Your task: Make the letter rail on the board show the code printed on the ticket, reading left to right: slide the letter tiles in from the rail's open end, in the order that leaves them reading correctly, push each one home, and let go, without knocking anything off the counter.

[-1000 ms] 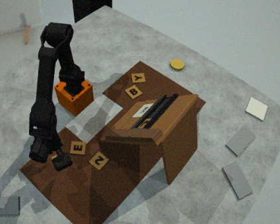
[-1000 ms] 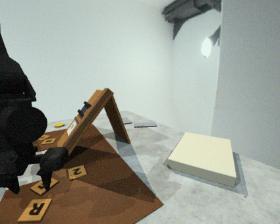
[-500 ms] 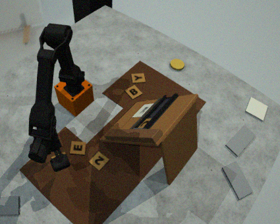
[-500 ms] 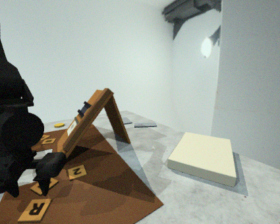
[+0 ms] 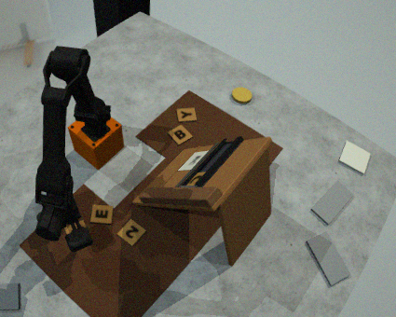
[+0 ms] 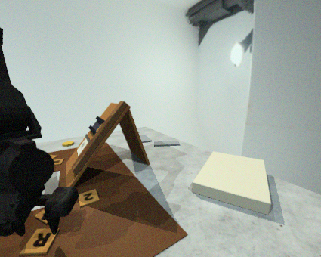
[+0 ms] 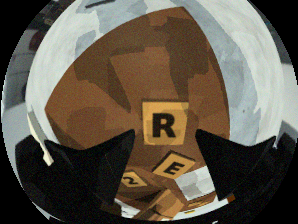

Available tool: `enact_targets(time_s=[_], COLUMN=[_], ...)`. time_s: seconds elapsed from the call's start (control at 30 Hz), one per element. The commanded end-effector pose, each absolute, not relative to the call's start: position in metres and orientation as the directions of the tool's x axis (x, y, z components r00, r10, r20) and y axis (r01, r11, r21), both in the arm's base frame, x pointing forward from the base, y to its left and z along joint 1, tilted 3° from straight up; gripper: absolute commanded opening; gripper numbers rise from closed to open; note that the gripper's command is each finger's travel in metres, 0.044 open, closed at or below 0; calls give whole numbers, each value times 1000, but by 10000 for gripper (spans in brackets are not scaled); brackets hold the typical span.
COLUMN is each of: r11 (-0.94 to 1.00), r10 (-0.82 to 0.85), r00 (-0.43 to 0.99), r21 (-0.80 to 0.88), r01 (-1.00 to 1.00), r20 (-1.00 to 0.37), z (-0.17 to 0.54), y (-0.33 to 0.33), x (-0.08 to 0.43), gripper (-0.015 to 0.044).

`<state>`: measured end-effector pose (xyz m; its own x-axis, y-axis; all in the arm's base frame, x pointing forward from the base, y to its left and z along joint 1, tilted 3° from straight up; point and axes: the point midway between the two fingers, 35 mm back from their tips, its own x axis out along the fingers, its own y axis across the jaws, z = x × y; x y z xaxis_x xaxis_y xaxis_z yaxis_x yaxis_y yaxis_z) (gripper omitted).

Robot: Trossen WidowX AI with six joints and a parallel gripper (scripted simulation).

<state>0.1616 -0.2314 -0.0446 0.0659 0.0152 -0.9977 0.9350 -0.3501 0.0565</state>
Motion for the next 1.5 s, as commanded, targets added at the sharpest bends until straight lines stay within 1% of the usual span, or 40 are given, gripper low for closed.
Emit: enact_targets(time_s=[0.0,0.47,0.83,0.9,1.27,1.47], r11=[-355,-355,-355,-355,-355,-355], r10=[10,10,10,10,10,10], r00=[63,63,63,63,63,63], r21=[55,55,55,55,55,55], r01=[933,933,933,933,933,933], r20=[-998,-998,-998,-998,-998,-998], z=[-46,-64,-64,-64,-64,-60], y=[-232,-232,-232,-232,-232,-231], x=[161,162,162,162,162,163], gripper=[340,340,340,287,214,57])
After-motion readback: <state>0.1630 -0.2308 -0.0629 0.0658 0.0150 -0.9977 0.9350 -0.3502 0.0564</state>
